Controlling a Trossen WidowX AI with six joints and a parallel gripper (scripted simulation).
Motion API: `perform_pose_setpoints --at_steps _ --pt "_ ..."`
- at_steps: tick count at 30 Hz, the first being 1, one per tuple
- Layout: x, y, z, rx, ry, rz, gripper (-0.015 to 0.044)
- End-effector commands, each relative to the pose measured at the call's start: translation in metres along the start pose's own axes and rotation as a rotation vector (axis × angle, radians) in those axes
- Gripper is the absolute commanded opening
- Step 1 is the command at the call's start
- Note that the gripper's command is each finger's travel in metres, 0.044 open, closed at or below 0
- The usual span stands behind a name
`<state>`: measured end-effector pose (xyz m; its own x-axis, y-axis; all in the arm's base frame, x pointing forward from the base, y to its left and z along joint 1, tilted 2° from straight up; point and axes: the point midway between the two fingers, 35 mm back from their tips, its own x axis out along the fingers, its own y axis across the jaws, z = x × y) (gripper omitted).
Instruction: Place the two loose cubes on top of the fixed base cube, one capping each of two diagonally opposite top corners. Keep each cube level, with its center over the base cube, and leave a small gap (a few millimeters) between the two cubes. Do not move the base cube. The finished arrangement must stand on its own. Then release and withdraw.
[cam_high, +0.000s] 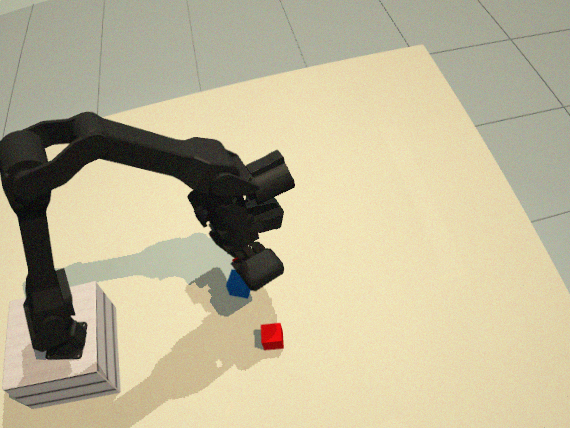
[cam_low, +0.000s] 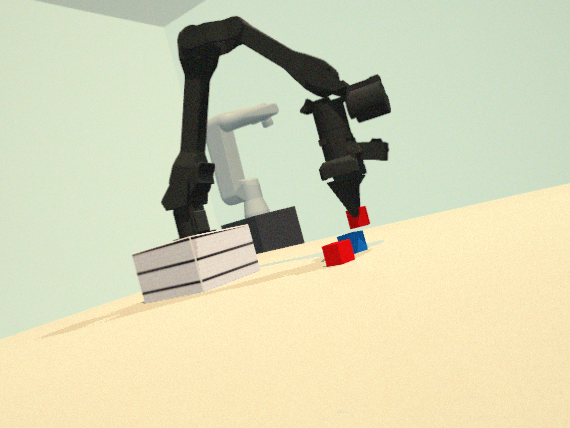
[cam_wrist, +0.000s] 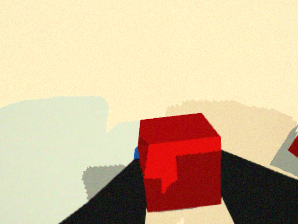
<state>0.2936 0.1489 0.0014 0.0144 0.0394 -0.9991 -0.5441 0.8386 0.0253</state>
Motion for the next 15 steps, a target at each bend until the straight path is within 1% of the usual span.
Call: perform_pose_setpoints --at_steps 1,15 --pt "0.0054 0.0007 -0.0011 0.006 0.003 0.004 0.0105" --pt "0.0068 0.0007 -0.0011 0.005 0.003 0.004 0.0105"
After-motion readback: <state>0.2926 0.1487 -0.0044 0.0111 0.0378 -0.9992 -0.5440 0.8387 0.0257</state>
